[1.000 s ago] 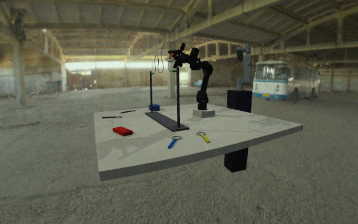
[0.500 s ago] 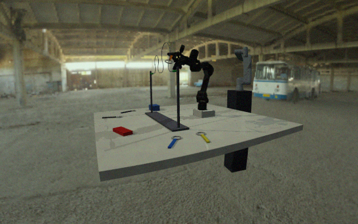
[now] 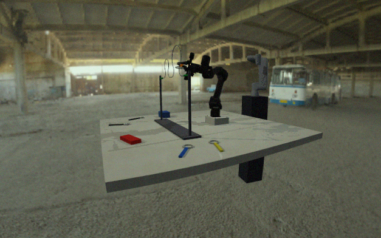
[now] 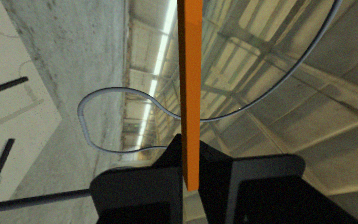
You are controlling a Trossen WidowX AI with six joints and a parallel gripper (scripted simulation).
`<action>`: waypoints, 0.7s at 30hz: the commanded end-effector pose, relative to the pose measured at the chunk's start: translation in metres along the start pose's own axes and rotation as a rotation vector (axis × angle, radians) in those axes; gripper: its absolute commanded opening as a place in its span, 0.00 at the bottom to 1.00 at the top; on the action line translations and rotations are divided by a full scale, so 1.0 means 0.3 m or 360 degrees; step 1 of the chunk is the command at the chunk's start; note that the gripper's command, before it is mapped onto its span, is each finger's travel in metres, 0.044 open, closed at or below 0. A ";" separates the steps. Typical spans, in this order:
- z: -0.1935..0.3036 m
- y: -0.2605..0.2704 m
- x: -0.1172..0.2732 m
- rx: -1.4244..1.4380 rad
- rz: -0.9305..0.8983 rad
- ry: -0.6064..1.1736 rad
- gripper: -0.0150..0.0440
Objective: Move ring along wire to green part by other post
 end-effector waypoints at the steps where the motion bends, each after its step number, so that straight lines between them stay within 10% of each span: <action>1: -0.003 0.040 0.008 -0.0105 -0.0066 0.0014 0.00; 21: -0.084 0.224 0.069 -0.0766 -0.0447 0.0071 0.00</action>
Point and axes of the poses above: the point midway between the two fingers, 35 mm back from their tips, its own x axis back along the fingers, its own y axis across the jaws, z = x × y, the point moved 4 cm from there along x, back along the fingers, and after that the axes turned 5 degrees about x, right-handed, at the moved point
